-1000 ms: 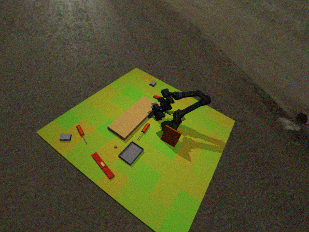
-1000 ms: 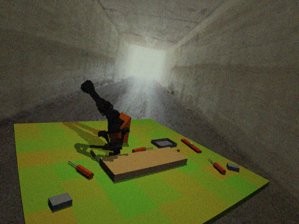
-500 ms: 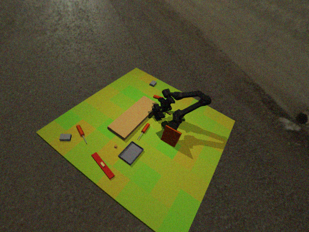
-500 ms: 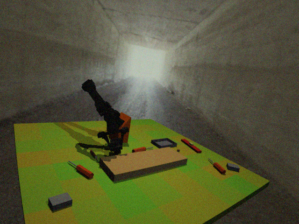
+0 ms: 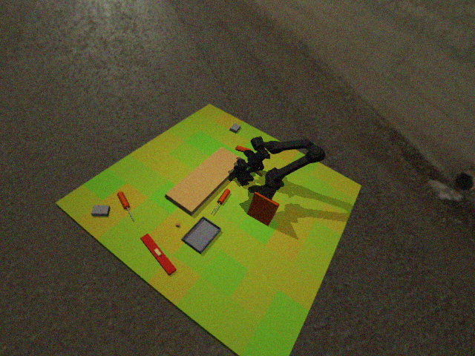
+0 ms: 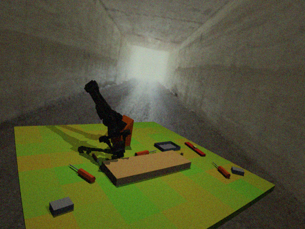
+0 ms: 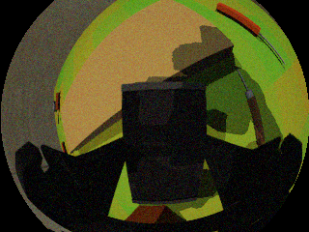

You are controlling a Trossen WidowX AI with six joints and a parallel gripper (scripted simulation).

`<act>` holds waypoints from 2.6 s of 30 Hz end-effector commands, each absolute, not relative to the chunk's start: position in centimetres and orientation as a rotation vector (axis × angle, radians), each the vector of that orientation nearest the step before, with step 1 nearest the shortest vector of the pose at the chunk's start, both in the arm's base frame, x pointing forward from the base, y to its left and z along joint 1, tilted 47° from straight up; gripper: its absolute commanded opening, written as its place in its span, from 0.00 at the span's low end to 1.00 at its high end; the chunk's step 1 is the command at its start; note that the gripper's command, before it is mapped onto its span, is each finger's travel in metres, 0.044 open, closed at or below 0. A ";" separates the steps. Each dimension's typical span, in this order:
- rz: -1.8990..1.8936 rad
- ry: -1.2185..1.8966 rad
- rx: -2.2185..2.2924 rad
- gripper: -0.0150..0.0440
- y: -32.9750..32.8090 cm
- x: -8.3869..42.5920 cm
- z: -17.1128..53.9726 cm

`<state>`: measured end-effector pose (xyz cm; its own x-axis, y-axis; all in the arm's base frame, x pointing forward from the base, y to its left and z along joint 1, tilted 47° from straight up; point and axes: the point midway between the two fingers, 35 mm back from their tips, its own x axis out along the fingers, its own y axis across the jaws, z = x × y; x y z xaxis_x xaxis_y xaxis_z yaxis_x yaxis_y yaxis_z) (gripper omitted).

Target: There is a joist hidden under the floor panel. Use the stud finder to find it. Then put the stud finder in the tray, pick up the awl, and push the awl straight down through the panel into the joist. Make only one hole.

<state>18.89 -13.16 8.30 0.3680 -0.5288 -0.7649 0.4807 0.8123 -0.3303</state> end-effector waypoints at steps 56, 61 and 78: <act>-0.444 0.961 0.100 0.25 -13.5 18.7 8.7; -0.425 0.962 0.115 0.25 -13.5 18.7 8.7; -0.363 0.953 0.167 0.25 -13.7 18.6 8.7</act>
<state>18.50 -13.82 8.73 0.5187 -0.2530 -0.8167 0.3889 0.9205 -0.0381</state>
